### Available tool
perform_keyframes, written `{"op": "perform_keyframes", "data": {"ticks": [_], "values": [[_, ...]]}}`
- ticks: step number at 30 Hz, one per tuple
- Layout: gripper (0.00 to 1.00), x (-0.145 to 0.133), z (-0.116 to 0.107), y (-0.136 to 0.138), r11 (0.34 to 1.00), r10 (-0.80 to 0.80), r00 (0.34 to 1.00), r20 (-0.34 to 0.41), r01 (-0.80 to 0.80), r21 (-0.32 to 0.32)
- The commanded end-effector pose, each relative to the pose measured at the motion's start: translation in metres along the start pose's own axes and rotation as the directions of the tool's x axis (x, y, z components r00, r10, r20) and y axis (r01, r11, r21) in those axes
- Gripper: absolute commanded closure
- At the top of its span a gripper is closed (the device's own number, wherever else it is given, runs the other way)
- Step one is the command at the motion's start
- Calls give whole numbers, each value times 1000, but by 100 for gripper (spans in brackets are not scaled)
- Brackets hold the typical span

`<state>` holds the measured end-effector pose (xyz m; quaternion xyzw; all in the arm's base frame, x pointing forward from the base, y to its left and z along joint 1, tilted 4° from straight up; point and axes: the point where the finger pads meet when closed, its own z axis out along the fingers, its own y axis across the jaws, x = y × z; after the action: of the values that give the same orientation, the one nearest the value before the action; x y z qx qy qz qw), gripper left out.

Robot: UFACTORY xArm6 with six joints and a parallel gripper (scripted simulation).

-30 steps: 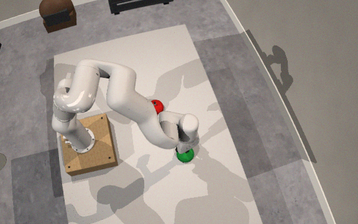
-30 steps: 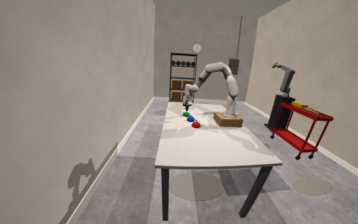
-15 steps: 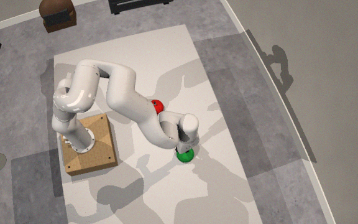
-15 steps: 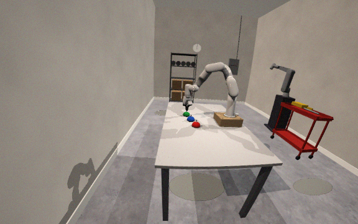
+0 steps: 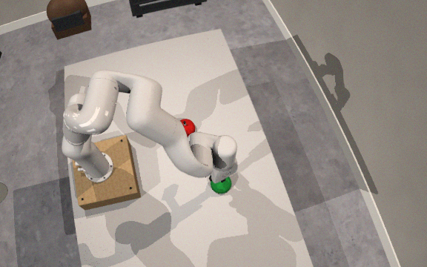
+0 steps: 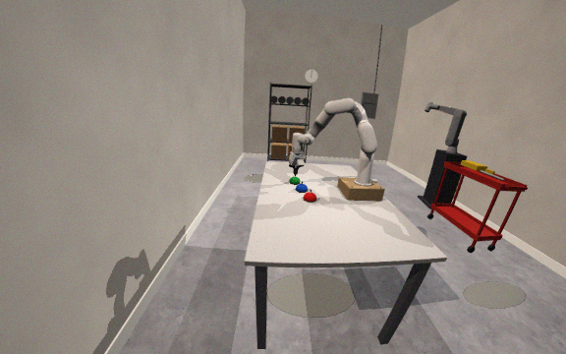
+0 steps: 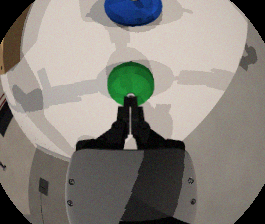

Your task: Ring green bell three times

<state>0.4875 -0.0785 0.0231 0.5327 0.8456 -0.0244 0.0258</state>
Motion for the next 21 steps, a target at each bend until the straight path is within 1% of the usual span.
{"op": "perform_keyframes", "data": {"ticks": [1, 7, 21], "values": [[100, -1, -3, 2, 1000, 0, 1000, 3, 0, -5], [100, -1, -7, 2, 1000, 0, 1000, 3, 0, -5], [100, -1, -7, 2, 1000, 0, 1000, 3, 0, -5]]}}
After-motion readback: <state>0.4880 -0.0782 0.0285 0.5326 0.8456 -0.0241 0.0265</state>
